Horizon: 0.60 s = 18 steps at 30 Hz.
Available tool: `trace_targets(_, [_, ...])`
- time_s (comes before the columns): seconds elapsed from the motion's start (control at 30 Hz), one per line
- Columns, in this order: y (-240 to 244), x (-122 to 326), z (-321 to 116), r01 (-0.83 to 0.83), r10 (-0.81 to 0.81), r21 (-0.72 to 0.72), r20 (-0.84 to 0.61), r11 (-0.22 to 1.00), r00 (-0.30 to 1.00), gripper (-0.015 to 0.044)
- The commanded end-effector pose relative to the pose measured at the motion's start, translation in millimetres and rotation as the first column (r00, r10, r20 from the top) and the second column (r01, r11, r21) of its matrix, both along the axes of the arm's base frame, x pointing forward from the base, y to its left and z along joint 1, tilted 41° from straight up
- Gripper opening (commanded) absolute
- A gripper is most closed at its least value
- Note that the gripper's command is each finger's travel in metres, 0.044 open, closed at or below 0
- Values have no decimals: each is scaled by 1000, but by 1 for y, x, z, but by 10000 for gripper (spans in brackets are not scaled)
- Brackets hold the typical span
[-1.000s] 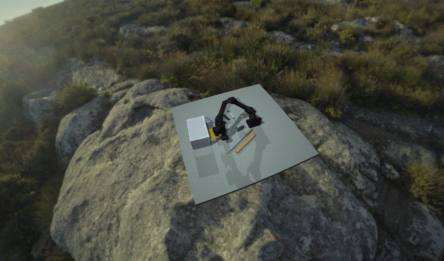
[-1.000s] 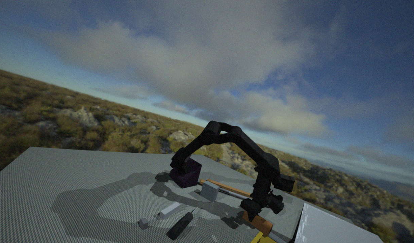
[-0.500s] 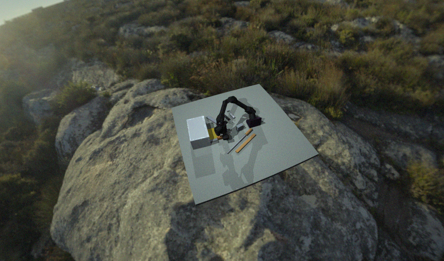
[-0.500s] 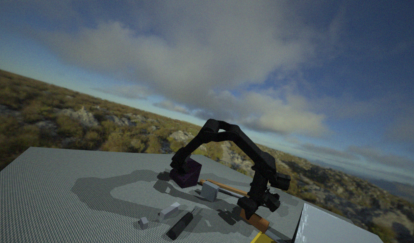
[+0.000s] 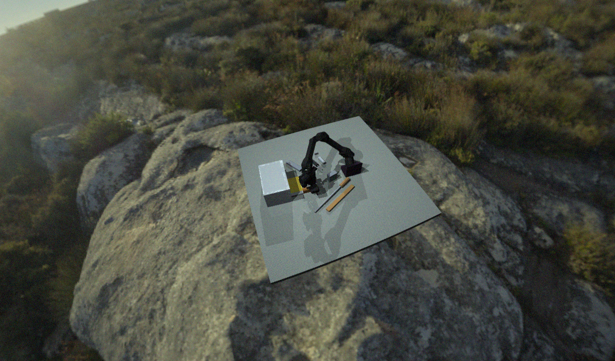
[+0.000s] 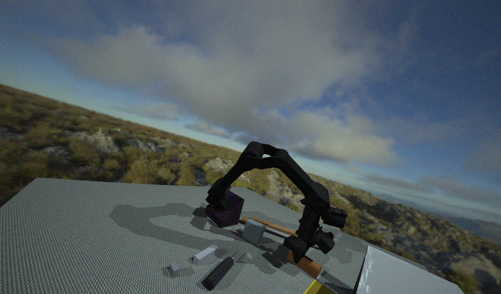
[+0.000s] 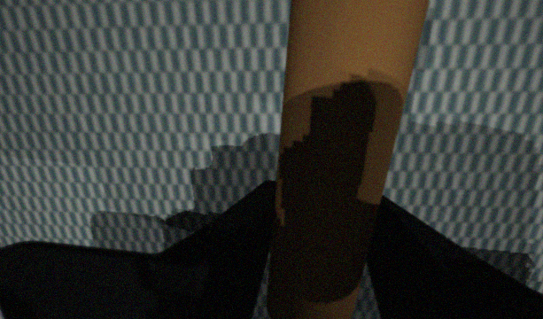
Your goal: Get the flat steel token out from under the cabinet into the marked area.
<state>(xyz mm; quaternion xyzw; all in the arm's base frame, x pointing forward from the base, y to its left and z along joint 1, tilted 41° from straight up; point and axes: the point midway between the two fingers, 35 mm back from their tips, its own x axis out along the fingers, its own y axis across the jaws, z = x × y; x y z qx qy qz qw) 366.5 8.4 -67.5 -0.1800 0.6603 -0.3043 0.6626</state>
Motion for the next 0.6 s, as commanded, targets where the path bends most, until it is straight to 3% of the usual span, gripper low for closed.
trace_targets(0.0, [1, -7, -1, 3, -3, 0, -3, 1000, 1000, 0])
trace_targets(0.57, [4, -25, -3, 3, -3, 0, -4, 1000, 1000, 0])
